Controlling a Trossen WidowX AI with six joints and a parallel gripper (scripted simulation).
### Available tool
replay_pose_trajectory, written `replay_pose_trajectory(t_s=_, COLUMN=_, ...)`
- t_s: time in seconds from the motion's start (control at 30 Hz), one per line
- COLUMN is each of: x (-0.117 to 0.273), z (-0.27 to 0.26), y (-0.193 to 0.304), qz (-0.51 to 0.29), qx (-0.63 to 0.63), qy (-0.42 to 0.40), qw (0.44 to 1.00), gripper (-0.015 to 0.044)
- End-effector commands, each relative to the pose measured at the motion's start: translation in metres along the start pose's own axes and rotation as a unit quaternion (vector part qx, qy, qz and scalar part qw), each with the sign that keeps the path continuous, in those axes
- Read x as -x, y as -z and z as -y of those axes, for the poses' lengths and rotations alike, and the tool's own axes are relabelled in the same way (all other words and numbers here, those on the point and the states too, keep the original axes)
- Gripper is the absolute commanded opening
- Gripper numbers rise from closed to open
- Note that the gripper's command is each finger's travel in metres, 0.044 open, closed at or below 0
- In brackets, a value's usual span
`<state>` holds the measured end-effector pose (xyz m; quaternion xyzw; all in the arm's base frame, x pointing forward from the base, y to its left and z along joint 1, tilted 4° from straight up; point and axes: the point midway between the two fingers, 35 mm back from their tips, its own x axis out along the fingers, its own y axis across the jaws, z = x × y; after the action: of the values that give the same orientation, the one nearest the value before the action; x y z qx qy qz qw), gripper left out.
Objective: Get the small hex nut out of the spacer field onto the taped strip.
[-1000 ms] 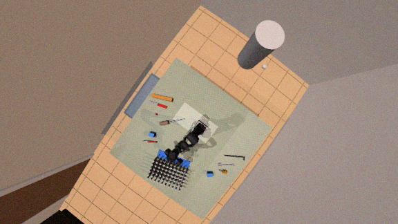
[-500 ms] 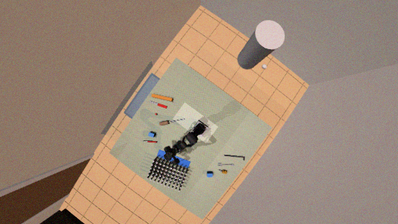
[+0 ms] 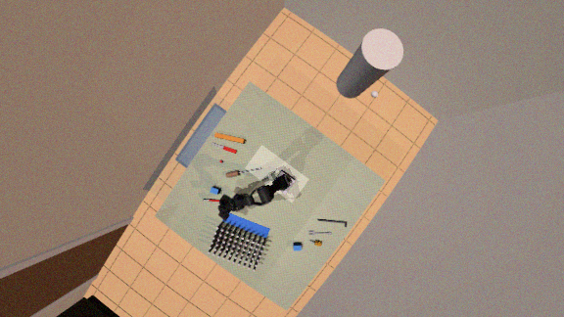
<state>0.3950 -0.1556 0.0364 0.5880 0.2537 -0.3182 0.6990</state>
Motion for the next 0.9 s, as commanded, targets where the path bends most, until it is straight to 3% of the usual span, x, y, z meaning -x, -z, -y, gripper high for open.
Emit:
replay_pose_trajectory(t_s=0.0, x=0.010, z=0.035, y=-0.066, qz=0.064, qx=-0.323, qy=0.101, qw=0.939, gripper=0.0440)
replay_pose_trajectory(t_s=0.3, x=0.039, z=0.079, y=-0.119, qz=0.158, qx=-0.609, qy=0.173, qw=0.757, gripper=0.0440)
replay_pose_trajectory(t_s=0.67, x=0.097, z=0.132, y=-0.162, qz=0.294, qx=-0.831, qy=0.202, qw=0.426, gripper=0.0440)
replay_pose_trajectory(t_s=0.87, x=0.099, z=0.134, y=-0.163, qz=0.300, qx=-0.837, qy=0.202, qw=0.411, gripper=0.0440)
